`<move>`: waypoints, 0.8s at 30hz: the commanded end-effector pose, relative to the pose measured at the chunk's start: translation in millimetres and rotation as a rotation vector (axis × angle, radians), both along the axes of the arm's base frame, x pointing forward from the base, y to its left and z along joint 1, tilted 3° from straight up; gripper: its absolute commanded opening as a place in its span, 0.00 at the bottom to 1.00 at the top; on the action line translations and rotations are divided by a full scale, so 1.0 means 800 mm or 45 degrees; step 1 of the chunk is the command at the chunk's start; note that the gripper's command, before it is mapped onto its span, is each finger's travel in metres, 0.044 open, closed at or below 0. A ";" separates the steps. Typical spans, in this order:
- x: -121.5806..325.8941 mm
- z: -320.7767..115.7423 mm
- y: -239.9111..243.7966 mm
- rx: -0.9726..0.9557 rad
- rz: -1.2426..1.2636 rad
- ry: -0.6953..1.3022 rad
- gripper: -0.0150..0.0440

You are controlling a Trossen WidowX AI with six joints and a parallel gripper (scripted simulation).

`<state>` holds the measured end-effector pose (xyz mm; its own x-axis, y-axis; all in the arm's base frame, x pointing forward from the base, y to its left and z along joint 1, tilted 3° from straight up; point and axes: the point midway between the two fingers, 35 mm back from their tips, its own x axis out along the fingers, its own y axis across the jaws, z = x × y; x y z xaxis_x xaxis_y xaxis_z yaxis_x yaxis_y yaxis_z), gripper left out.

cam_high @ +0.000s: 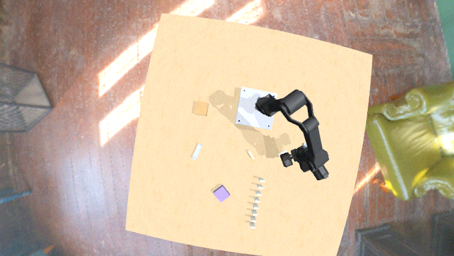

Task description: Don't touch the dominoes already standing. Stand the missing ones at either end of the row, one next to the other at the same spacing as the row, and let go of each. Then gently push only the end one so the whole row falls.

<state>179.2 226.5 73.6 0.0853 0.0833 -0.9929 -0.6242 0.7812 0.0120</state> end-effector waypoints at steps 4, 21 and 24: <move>0.007 -0.082 -0.009 -0.042 0.001 0.026 0.25; 0.025 -0.081 -0.027 -0.044 0.001 0.024 0.25; 0.030 -0.081 -0.032 -0.044 0.001 0.024 0.25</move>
